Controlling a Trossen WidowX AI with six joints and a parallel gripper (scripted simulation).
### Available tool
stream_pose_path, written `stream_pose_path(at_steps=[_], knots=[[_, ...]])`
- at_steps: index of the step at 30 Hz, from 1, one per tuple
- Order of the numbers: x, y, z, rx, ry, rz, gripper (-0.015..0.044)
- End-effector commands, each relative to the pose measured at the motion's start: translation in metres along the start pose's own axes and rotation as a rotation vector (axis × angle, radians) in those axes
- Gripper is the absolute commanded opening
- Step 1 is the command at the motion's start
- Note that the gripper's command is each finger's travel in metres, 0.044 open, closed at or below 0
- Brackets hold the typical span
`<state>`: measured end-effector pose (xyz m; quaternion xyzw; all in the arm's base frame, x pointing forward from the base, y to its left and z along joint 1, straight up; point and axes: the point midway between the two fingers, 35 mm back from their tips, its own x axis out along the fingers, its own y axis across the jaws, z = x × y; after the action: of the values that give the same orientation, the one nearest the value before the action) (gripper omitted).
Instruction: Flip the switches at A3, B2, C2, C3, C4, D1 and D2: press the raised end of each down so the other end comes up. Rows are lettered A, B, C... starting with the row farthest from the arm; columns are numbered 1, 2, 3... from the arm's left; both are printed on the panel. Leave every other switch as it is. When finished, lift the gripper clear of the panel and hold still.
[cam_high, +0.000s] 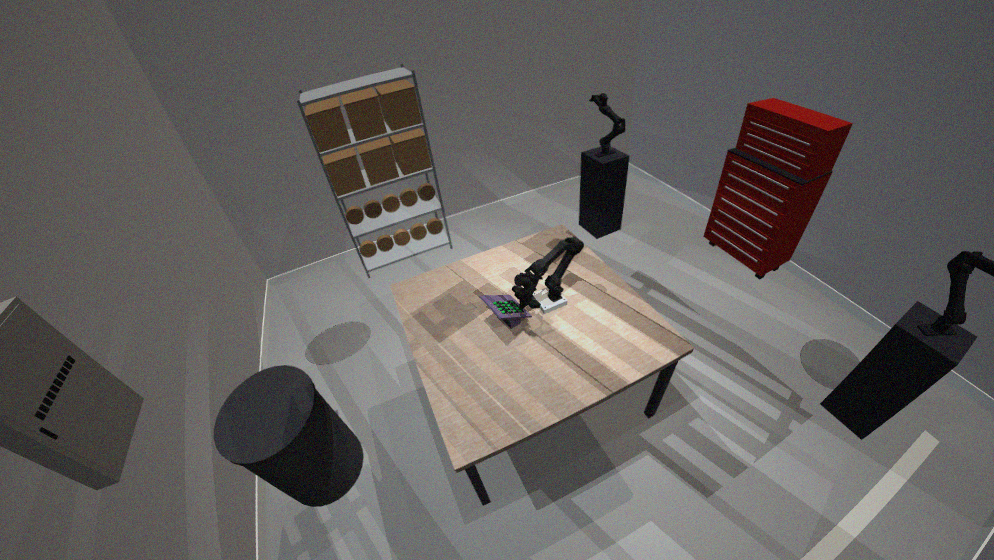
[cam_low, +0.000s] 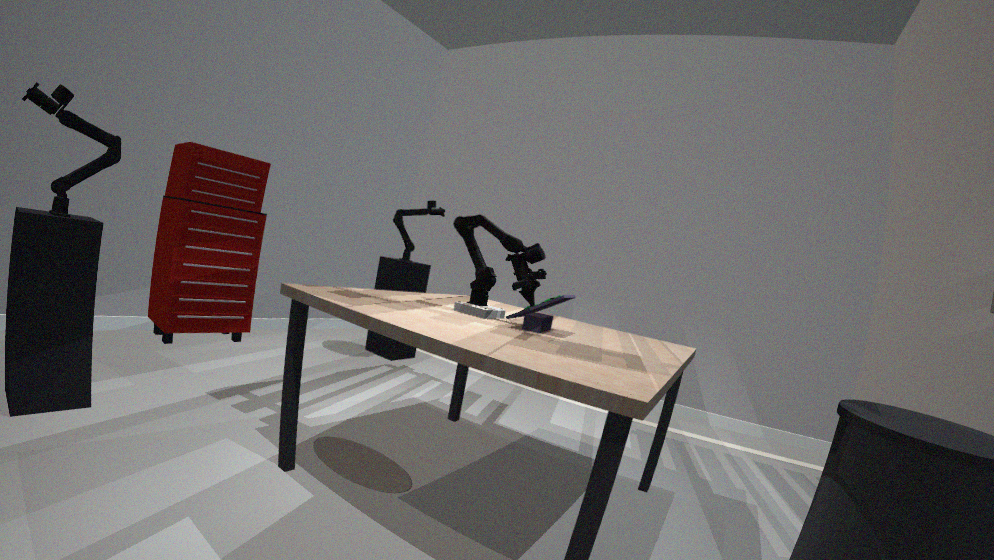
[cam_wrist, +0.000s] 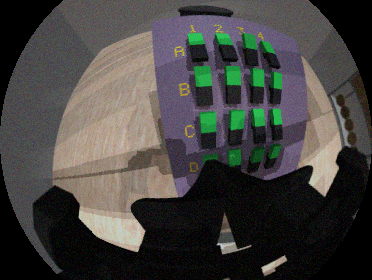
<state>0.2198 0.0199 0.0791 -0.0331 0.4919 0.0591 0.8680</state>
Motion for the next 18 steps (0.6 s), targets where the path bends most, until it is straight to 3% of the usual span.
stream_pose_path(at_steps=[1,18], knots=[[0.0007,-0.0006,0.0001,0.003,0.0,-0.004,0.0],[0.003,-0.0006,0.0001,0.003,0.0,-0.004,0.0]])
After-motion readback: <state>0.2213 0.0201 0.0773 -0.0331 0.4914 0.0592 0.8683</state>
